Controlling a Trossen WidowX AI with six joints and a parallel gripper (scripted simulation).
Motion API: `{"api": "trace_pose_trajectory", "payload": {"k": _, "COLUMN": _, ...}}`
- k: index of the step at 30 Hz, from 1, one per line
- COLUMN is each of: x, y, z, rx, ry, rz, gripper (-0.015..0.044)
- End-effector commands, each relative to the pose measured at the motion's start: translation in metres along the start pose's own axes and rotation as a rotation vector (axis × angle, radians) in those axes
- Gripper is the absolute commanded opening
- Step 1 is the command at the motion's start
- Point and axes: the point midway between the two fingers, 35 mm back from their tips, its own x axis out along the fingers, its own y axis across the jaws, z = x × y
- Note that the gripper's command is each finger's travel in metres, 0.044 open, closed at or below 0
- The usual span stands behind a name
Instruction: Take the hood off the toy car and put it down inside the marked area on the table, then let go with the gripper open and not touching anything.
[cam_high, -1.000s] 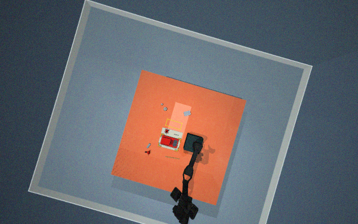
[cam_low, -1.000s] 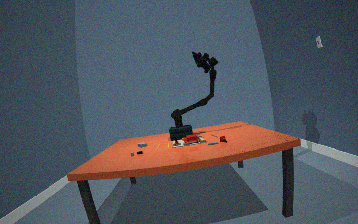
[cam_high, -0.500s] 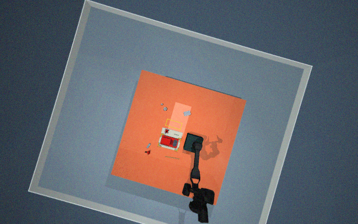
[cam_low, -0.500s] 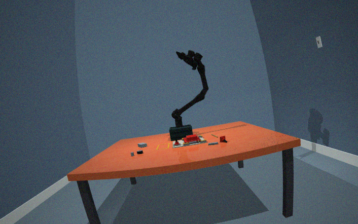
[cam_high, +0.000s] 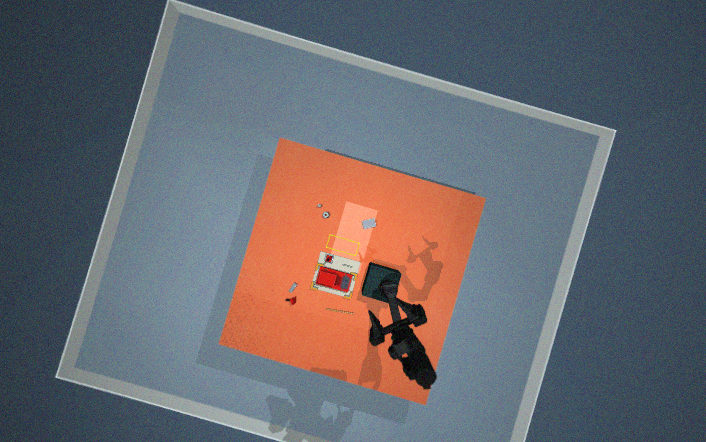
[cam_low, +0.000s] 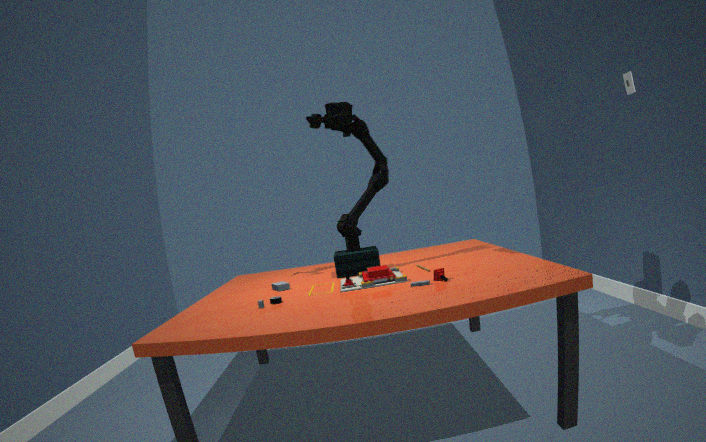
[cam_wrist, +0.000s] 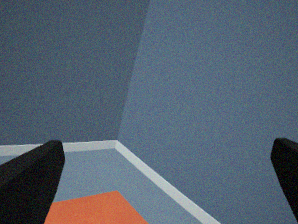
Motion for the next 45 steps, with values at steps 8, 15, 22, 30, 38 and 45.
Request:
{"api": "trace_pose_trajectory", "payload": {"k": 8, "x": 0.090, "y": 0.016, "z": -0.071, "rx": 0.159, "ry": 0.237, "rz": 0.220, "gripper": 0.0440}}
{"api": "trace_pose_trajectory", "payload": {"k": 15, "x": 0.131, "y": 0.051, "z": -0.117, "rx": 0.220, "ry": 0.400, "rz": 0.336, "gripper": 0.0440}}
{"api": "trace_pose_trajectory", "payload": {"k": 22, "x": 0.161, "y": 0.109, "z": -0.173, "rx": 0.242, "ry": 0.602, "rz": 0.469, "gripper": 0.0440}}
{"api": "trace_pose_trajectory", "payload": {"k": 30, "x": 0.167, "y": 0.183, "z": -0.229, "rx": 0.183, "ry": 0.798, "rz": 0.613, "gripper": 0.0440}}
{"api": "trace_pose_trajectory", "payload": {"k": 38, "x": 0.146, "y": 0.257, "z": -0.295, "rx": 0.109, "ry": 1.045, "rz": 0.710, "gripper": 0.0440}}
{"api": "trace_pose_trajectory", "payload": {"k": 45, "x": 0.106, "y": 0.312, "z": -0.352, "rx": -0.015, "ry": 1.249, "rz": 0.765, "gripper": 0.0440}}
